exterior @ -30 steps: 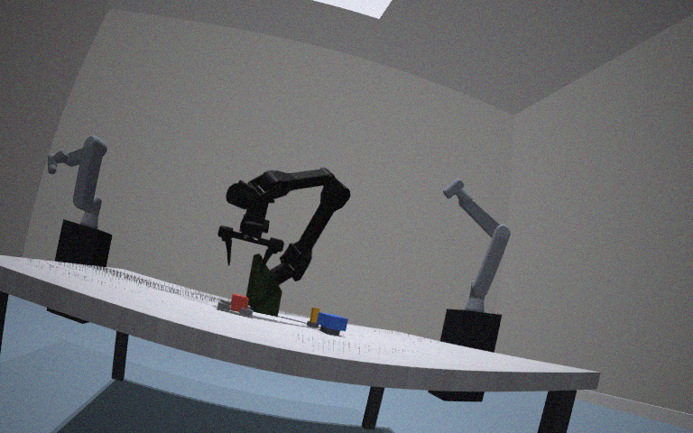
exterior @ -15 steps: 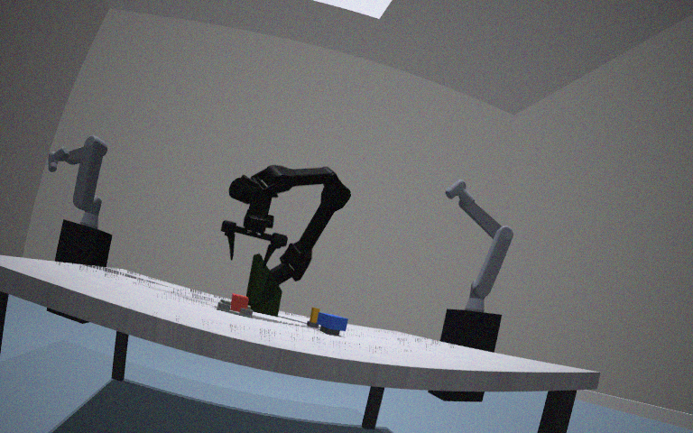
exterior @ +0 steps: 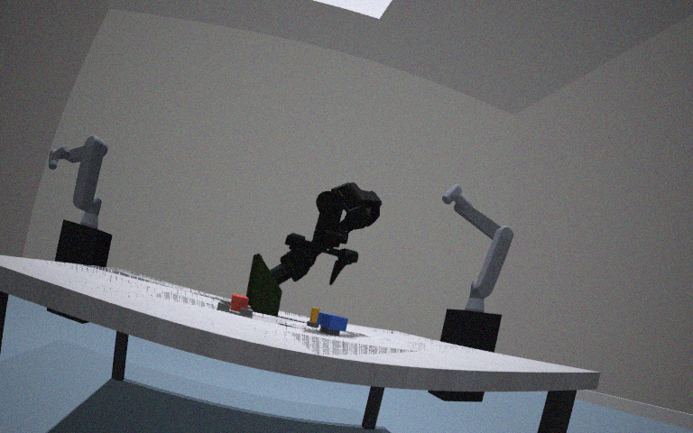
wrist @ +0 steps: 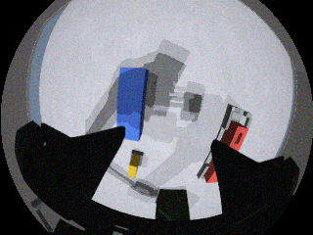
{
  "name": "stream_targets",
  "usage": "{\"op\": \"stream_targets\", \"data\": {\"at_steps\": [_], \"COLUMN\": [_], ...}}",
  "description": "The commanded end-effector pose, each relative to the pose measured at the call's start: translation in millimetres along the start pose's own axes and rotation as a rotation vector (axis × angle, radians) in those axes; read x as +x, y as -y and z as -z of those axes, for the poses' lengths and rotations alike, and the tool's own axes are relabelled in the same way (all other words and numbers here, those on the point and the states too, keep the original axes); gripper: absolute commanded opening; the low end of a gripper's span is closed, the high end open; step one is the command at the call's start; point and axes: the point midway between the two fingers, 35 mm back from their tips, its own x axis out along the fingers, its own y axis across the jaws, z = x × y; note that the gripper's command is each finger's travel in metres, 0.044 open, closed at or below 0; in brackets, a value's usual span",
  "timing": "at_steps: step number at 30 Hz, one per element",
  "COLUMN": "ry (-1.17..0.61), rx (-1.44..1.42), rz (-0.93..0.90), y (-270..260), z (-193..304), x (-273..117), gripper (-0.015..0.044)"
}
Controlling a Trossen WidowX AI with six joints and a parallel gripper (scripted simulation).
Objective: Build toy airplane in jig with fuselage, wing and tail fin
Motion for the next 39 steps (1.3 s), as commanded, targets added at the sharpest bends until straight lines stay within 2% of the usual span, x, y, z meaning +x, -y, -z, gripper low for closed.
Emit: {"op": "stream_targets", "data": {"at_steps": [1,7,12,39], "ry": [-0.010,-0.013,-0.013,-0.013], "rx": [0.010,0.012,0.011,0.011], "rz": [-0.047,-0.058,-0.060,-0.061], "y": [-53.2,-64.6,-67.4,-69.9], "z": [-5.6,-5.8,-5.1,-5.2], "x": [4.0,7.2,47.5,87.9], "gripper": [0.0440,0.0440,0.0440,0.0440]}}
